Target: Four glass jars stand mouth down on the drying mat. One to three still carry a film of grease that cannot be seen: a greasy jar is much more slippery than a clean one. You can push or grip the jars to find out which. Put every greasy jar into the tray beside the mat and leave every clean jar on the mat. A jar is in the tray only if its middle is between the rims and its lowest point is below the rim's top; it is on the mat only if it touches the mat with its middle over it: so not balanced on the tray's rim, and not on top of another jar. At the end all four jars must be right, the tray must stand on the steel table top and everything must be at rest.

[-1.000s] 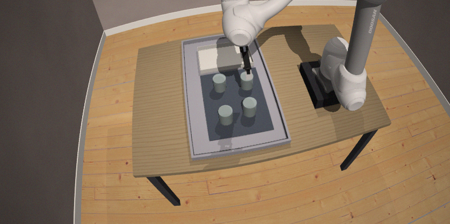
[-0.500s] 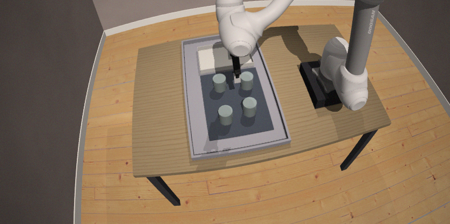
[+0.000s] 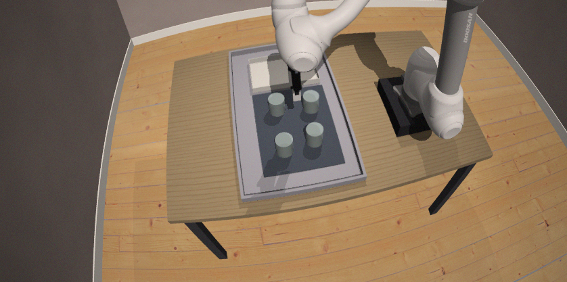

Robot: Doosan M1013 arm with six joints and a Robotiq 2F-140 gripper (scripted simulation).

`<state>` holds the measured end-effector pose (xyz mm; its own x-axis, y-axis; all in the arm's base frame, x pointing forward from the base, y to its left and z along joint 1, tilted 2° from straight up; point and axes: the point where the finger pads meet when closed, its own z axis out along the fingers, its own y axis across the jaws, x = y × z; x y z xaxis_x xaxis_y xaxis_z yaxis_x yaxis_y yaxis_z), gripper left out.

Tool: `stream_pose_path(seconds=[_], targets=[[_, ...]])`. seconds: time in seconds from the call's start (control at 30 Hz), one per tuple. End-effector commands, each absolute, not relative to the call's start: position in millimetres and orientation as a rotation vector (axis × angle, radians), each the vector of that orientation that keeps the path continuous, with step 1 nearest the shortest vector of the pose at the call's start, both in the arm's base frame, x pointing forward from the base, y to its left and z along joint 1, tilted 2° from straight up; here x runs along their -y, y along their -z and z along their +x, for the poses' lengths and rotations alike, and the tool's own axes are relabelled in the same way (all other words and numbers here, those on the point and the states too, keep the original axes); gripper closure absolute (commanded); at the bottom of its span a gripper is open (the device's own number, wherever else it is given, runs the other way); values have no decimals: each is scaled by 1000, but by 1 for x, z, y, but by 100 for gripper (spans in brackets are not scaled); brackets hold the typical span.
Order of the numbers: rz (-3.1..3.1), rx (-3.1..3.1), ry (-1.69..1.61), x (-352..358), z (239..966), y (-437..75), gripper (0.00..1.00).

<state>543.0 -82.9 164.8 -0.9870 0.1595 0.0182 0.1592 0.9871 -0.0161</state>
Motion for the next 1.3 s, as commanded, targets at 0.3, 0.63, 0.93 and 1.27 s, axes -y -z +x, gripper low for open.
stream_pose_path(seconds=[0.3, 0.63, 0.93, 1.27], targets=[[-253, 3116, -36, 85, 546, -165, 100], [-253, 3116, -36, 85, 545, -150, 100], [-253, 3116, -36, 87, 545, -96, 100], [-253, 3116, -36, 142, 533, -97, 100]])
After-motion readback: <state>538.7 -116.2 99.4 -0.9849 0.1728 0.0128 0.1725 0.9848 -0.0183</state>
